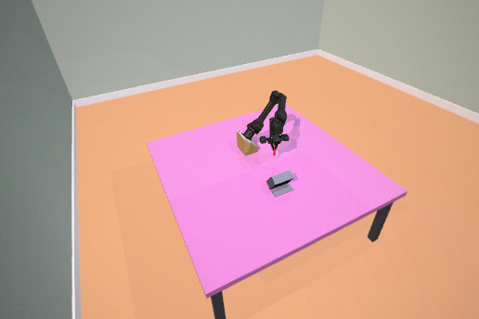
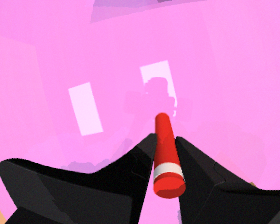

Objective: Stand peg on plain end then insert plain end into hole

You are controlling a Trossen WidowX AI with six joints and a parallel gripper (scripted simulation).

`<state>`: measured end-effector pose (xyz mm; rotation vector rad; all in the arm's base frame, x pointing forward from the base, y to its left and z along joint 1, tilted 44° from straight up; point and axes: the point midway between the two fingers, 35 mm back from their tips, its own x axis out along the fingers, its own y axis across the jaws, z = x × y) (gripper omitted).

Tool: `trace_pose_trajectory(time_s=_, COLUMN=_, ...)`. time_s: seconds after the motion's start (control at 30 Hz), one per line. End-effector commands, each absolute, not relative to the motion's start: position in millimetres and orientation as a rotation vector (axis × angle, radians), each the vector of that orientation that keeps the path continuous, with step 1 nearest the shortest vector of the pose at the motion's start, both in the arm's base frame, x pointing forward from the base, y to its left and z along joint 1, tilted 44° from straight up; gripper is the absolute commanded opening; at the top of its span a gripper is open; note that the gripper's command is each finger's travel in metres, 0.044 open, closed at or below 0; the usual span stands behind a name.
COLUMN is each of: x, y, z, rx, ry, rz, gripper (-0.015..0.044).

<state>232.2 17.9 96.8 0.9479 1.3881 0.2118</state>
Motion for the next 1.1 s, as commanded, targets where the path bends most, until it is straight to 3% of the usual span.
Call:
trace_pose_trajectory(time_s=0.0, x=235, y=16, z=92, rx=0.971, ry=1.372, rz=0.193, gripper=0.0000)
trace_pose_trajectory(time_s=1.07, x=259, y=-3, z=67, rx=1.079, ry=1.220, rz=0.083, gripper=0.0000)
